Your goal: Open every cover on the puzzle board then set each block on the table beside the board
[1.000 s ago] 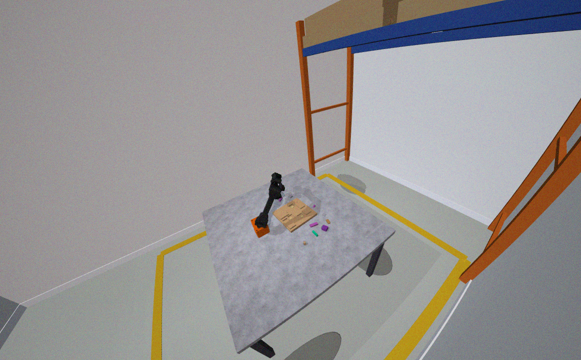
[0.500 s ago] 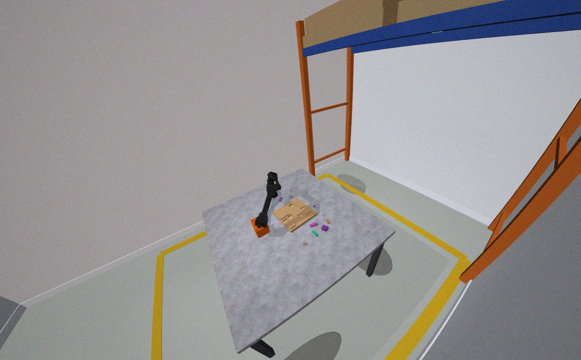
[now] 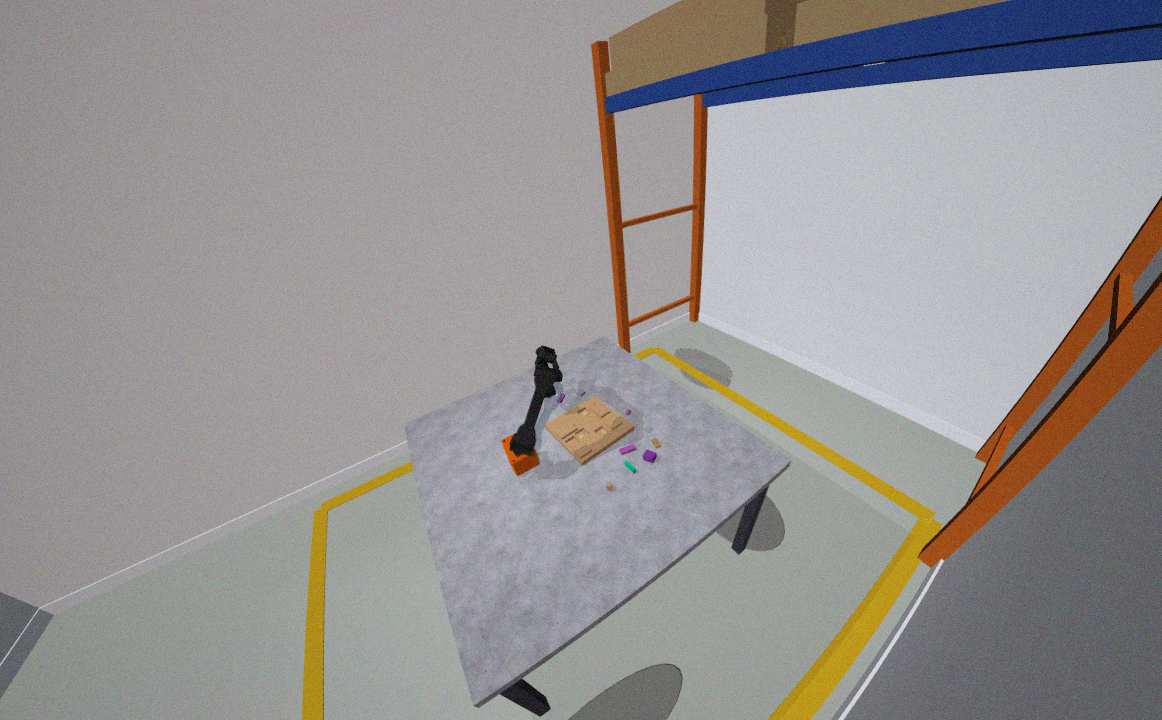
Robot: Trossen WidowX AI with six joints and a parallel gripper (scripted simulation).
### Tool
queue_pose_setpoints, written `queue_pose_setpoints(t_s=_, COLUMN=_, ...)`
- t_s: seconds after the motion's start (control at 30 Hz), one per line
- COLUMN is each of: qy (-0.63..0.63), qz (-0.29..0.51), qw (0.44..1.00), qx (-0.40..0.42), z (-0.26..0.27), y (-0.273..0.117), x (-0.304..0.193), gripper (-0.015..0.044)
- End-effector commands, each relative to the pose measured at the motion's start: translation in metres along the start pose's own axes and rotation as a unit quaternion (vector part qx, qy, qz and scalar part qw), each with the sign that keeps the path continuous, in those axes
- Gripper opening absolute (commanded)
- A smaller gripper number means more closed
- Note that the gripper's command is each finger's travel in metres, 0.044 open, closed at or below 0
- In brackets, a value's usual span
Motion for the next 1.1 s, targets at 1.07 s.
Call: queue_pose_setpoints(t_s=1.07, qy=-0.004, qz=0.001, qw=1.0, qx=-0.008, z=-0.001, y=0.065, x=0.0, gripper=0.008)
Point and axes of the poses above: the point midway between the two fingers, 35 mm back from their tips, its own y axis out along the fingers, its own z axis across the jaws, x = y × z, the point moved 10 cm from there along -y, back along the fingers, and after that the axes turned 5 degrees about -y, right-handed, at the moved point
